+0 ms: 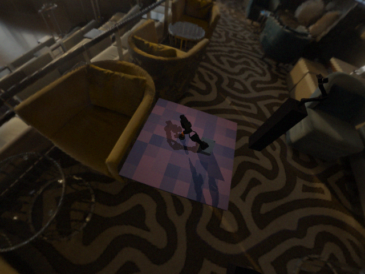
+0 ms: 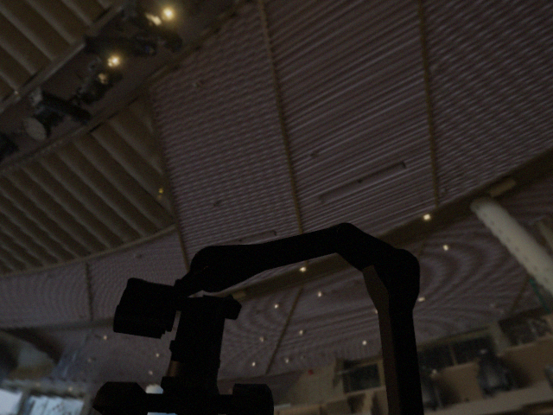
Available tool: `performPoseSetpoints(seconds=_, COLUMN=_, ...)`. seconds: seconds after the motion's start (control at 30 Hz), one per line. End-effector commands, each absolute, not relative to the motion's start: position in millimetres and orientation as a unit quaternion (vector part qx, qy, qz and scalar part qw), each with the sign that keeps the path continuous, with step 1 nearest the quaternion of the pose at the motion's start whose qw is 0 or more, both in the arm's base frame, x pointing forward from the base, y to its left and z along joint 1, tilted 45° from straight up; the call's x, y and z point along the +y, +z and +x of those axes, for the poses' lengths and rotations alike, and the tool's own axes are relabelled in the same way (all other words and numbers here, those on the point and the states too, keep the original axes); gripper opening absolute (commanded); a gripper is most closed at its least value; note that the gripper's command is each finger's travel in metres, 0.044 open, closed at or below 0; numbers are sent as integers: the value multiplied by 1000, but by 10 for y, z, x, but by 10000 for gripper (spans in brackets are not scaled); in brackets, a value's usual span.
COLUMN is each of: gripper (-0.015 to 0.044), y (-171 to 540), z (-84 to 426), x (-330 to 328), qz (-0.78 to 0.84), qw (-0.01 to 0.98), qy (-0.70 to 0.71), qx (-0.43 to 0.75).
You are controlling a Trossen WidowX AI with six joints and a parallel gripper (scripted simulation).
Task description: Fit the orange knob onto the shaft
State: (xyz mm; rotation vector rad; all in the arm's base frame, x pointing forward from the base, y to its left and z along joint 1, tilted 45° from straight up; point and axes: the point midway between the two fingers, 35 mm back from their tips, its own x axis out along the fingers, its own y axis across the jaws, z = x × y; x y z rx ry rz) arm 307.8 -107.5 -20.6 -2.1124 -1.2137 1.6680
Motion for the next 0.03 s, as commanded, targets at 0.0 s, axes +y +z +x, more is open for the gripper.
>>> performPoseSetpoints(seconds=0.0, gripper=440, y=-214, z=3071, x=-1060, qz=-709, qw=93, qy=564, qx=-413)
